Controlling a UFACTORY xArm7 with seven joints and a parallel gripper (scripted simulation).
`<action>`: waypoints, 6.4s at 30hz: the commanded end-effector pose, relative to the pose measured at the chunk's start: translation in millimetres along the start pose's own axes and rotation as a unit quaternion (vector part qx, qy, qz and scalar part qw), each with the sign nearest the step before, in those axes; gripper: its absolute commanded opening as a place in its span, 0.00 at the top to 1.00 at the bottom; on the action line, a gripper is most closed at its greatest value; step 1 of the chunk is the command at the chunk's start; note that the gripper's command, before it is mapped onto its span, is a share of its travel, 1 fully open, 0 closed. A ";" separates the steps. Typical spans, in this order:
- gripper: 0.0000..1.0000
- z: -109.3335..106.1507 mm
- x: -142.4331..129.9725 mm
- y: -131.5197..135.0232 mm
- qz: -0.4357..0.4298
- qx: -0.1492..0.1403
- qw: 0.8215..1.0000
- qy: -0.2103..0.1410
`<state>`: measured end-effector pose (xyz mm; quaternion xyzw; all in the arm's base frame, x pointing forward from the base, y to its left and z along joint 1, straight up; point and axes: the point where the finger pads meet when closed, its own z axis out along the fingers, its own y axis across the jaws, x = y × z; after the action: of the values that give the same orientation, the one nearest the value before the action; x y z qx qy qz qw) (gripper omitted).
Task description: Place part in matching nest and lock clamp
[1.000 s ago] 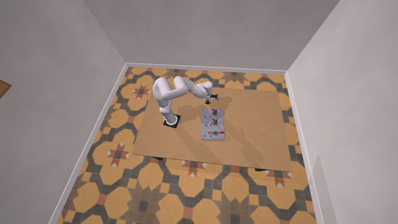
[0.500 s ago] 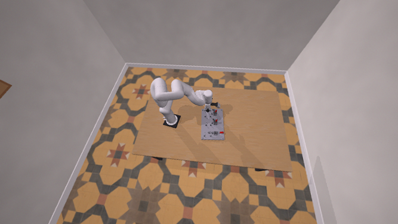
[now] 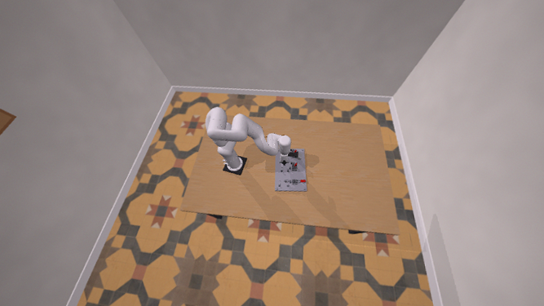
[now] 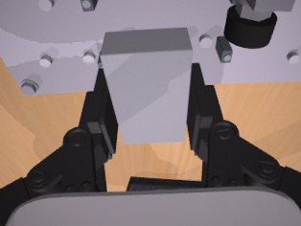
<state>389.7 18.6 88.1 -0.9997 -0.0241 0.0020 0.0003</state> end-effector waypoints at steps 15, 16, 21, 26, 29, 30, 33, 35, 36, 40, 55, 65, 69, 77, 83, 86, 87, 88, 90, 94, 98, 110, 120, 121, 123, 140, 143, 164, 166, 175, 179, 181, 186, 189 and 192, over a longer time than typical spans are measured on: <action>1.00 -0.1 2.4 31.3 -0.001 0.001 1.000 0.002; 1.00 -0.1 2.4 31.3 -0.001 0.001 1.000 0.002; 1.00 -0.1 2.4 31.3 -0.001 0.001 1.000 0.002; 1.00 -0.1 2.4 31.3 -0.001 0.001 1.000 0.002; 1.00 -0.1 2.4 31.3 -0.001 0.001 1.000 0.002; 1.00 -0.1 2.4 31.3 -0.001 0.001 1.000 0.002; 1.00 -0.1 2.4 31.3 -0.001 0.001 1.000 0.002; 1.00 -0.1 2.4 31.3 -0.001 0.001 1.000 0.002; 1.00 -0.1 2.4 31.3 -0.001 0.001 1.000 0.002; 1.00 -0.1 2.4 31.3 -0.001 0.001 1.000 0.002; 1.00 5.5 3.0 31.4 -0.001 0.001 1.000 0.002; 1.00 15.6 4.1 31.5 -0.001 0.001 1.000 0.002; 1.00 22.0 4.8 31.6 -0.001 0.001 1.000 0.002; 1.00 32.3 5.9 31.8 -0.001 0.001 1.000 0.002; 1.00 41.6 7.0 31.9 -0.001 0.001 1.000 0.002; 1.00 45.4 7.4 32.0 -0.001 0.001 1.000 0.002; 1.00 46.6 7.5 32.0 -0.001 0.001 1.000 0.002; 1.00 47.6 7.6 32.0 -0.001 0.001 1.000 0.002; 1.00 49.5 7.8 32.1 -0.001 0.001 1.000 0.002; 1.00 51.0 8.0 32.1 -0.001 0.001 1.000 0.002; 1.00 53.1 8.2 32.1 -0.001 0.001 1.000 0.002; 1.00 54.1 8.3 32.1 -0.001 0.001 1.000 0.002; 1.00 54.1 8.3 32.1 -0.001 0.001 1.000 0.002; 1.00 54.1 8.3 32.1 -0.001 0.001 1.000 0.002; 1.00 54.1 8.3 32.1 -0.001 0.001 1.000 0.002; 1.00 55.6 8.3 32.5 -0.001 0.001 1.000 0.002; 1.00 56.4 8.3 32.7 -0.001 0.001 1.000 0.002; 1.00 59.6 8.4 33.6 -0.001 0.001 1.000 0.002; 1.00 59.6 8.4 33.6 -0.001 0.001 1.000 0.002; 1.00 59.6 8.4 33.6 -0.001 0.001 1.000 0.002; 1.00 59.6 8.4 33.6 -0.001 0.001 1.000 0.002; 1.00 59.6 8.4 33.6 -0.001 0.001 1.000 0.002; 1.00 59.6 8.4 33.9 -0.001 0.001 1.000 0.002; 1.00 59.6 8.5 34.6 -0.001 0.001 1.000 0.002; 1.00 59.6 8.5 35.3 -0.001 0.001 1.000 0.002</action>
<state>398.1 -15.6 27.1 -0.9997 -0.0251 0.0018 0.0012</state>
